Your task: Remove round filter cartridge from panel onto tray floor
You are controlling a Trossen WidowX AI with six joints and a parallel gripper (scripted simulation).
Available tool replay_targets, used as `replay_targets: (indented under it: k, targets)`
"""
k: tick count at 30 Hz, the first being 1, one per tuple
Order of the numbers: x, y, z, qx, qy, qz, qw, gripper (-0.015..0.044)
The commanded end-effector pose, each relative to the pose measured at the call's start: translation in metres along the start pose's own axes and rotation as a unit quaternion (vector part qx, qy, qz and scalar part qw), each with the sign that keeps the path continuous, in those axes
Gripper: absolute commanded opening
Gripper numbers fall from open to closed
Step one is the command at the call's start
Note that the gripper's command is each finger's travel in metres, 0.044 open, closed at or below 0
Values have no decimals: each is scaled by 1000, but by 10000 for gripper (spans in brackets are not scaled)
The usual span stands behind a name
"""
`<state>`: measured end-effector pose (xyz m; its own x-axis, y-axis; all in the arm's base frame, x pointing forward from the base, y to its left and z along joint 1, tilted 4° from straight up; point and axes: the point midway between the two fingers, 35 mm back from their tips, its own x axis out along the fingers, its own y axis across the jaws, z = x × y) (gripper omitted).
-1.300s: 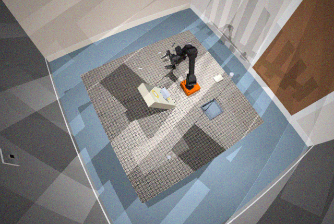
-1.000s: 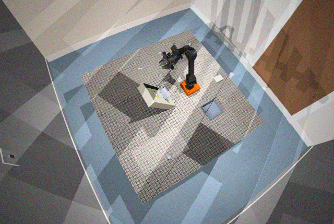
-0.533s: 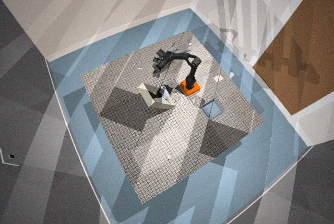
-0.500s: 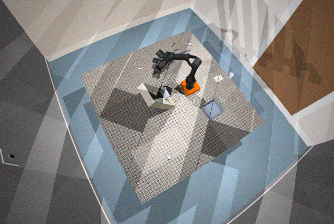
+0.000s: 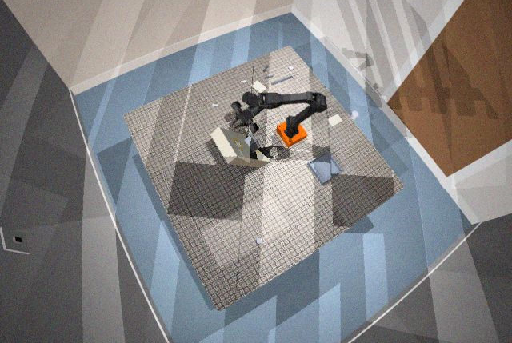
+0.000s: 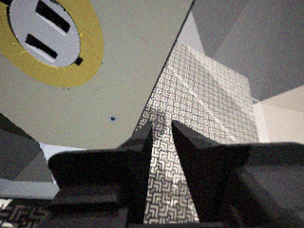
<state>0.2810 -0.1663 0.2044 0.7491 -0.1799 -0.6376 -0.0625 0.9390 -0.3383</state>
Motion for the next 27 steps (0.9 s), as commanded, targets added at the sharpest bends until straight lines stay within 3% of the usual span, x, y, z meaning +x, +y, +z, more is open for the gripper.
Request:
replay_targets:
  k: [1,6,27]
  targets:
    - [-25,35,37,-187,-30,-9,982,91]
    - [-55,77,64,-376,-70,-8,924,91]
    - [-46,78,67,-382,-71,-9,921,91]
